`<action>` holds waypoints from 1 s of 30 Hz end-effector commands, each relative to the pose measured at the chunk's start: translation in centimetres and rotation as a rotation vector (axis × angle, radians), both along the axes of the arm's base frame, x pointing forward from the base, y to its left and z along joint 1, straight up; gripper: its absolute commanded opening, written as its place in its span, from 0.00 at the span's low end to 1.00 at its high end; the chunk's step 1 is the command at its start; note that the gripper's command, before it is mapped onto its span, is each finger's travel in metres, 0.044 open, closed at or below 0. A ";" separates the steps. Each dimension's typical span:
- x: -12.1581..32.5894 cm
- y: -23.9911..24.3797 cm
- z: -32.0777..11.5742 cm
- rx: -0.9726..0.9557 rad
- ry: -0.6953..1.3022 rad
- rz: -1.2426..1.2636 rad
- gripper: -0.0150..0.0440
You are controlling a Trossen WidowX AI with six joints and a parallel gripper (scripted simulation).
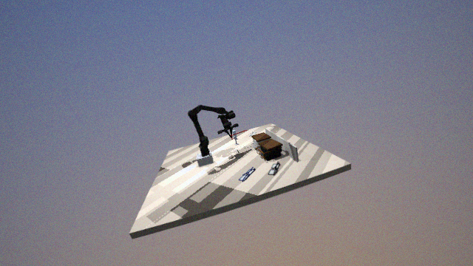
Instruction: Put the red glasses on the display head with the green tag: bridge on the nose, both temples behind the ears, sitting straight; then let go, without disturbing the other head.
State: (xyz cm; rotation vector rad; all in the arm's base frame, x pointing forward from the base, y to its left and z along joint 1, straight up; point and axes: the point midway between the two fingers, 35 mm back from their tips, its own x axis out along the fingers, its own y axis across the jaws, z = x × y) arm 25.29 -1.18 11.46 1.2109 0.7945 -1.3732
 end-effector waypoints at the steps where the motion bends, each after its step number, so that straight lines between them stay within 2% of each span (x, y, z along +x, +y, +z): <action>1: 0.0 -1.2 -0.4 0.033 0.032 0.014 0.25; 30: -1.7 -10.0 -2.2 0.271 0.103 0.100 0.25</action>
